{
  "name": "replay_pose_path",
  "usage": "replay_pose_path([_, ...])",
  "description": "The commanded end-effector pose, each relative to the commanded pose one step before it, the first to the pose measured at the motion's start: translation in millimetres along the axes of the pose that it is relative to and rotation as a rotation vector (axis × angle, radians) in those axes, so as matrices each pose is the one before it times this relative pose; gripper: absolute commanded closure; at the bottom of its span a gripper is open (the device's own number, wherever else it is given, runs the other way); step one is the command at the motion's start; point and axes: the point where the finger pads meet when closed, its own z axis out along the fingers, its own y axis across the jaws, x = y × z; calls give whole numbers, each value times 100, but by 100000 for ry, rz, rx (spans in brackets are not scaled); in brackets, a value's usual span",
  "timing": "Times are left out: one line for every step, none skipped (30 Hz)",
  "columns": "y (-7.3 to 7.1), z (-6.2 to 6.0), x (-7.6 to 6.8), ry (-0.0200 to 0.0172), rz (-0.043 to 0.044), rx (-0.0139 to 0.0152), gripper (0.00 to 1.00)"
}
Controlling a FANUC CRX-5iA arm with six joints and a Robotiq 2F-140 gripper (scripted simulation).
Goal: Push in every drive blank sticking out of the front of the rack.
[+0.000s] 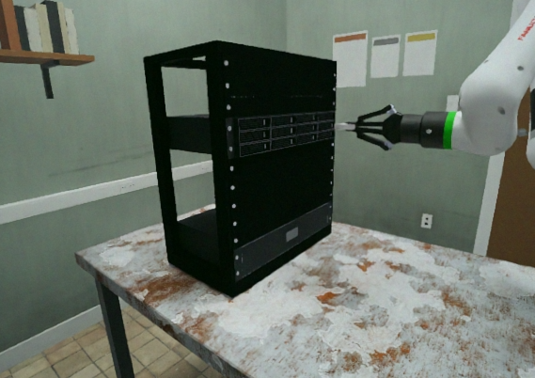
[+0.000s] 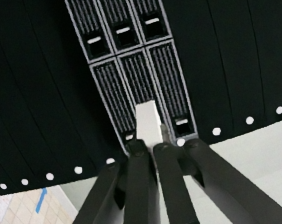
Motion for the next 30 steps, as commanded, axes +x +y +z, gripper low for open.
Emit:
replay_pose_path([68,37,5,-7,28,-135,90])
replay_pose_path([0,0,0,0,0,0,90])
replay_pose_path([0,0,0,0,0,0,90])
replay_pose_path([0,0,0,0,0,0,90])
replay_pose_path([0,0,0,0,0,0,90])
replay_pose_path([0,0,0,0,0,0,90])
replay_pose_path([0,0,0,0,0,0,90])
replay_pose_path([0,6,0,0,0,0,90])
replay_pose_path([0,38,0,0,0,0,90])
replay_pose_path([0,82,0,0,0,0,90])
replay_pose_path([0,125,0,0,0,0,90])
replay_pose_path([0,157,0,0,0,0,90])
replay_pose_path([1,170,0,0,0,0,90])
replay_pose_path([1,160,0,0,0,0,90])
replay_pose_path([1,130,0,0,0,0,90])
replay_pose_path([0,0,0,0,0,0,90])
replay_pose_path([0,0,0,0,0,0,90])
replay_pose_path([0,86,0,0,0,0,90])
replay_pose_path([0,39,0,0,0,0,90])
replay_pose_path([0,7,0,0,0,0,90])
replay_pose_path([0,0,0,0,0,0,90])
replay_pose_path([0,0,0,0,0,0,90])
replay_pose_path([0,0,0,0,0,0,90])
replay_pose_path([0,0,0,0,0,0,90])
replay_pose_path([0,0,0,0,0,0,90])
replay_pose_path([0,0,0,0,0,0,90])
replay_pose_path([0,6,0,0,0,0,90])
replay_pose_path([0,38,0,0,0,0,90])
replay_pose_path([0,82,0,0,0,0,90])
replay_pose_path([0,125,0,0,0,0,90])
